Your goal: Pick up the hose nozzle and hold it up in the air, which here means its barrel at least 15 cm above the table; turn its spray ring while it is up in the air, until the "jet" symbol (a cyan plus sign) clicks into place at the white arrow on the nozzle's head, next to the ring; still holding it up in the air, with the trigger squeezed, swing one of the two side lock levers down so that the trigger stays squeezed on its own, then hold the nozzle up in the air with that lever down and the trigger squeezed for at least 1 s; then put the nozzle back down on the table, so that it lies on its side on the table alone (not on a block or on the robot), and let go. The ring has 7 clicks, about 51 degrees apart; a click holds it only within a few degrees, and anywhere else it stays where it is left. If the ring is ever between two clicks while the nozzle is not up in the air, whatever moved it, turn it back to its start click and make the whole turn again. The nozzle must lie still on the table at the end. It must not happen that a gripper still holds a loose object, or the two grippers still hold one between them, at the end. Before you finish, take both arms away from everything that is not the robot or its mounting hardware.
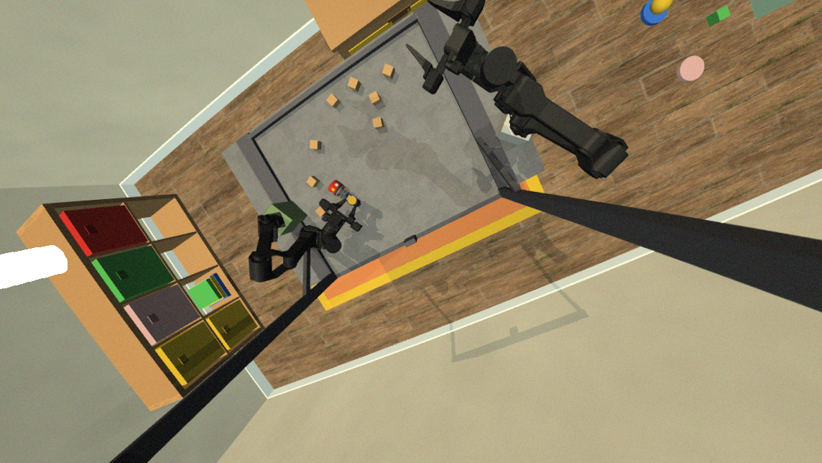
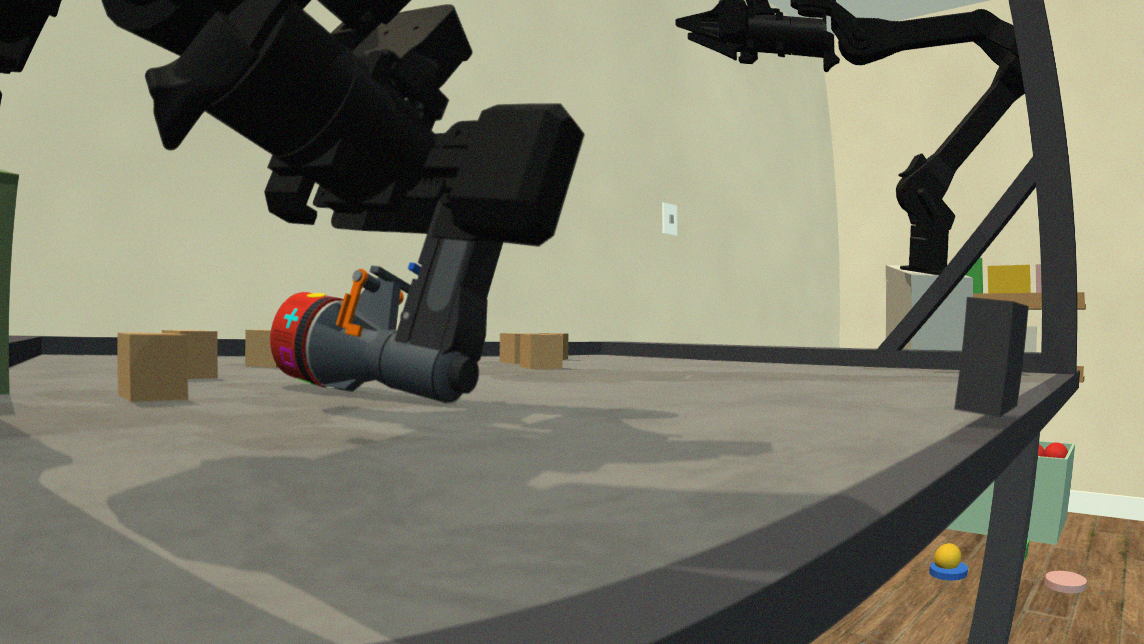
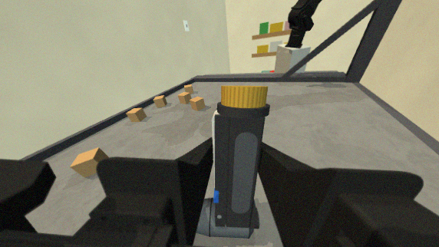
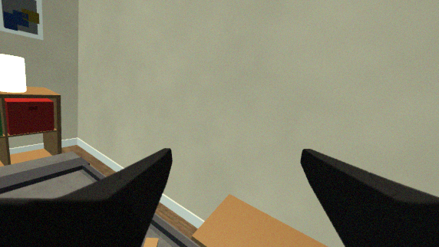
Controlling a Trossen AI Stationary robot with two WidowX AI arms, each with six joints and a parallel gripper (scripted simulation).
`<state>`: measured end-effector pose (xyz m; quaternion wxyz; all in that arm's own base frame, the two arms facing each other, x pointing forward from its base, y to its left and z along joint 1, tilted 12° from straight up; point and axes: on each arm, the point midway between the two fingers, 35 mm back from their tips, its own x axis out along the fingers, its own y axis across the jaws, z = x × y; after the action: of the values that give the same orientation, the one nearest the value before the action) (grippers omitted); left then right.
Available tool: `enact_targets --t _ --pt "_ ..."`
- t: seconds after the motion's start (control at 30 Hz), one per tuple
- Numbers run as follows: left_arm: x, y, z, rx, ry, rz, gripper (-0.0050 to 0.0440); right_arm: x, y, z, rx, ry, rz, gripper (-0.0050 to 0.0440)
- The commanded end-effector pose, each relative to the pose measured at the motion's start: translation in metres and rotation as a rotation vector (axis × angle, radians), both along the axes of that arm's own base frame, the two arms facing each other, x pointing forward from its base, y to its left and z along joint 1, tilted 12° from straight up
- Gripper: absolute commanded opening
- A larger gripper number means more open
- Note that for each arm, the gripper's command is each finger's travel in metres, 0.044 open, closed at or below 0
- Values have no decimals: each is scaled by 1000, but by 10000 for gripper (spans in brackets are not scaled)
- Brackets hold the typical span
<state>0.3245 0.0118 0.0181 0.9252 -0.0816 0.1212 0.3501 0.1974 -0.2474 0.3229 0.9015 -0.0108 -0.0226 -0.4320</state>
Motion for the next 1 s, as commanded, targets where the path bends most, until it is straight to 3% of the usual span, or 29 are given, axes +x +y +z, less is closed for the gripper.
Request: enact_targets --t 0.0,0.97 --pt "-6 -7 0 -11 8 -13 167 -1 1 7 -14 -11 1 407" --pt "-4 -4 0 -11 5 -13 167 -1 1 7 -14 -11 1 407"
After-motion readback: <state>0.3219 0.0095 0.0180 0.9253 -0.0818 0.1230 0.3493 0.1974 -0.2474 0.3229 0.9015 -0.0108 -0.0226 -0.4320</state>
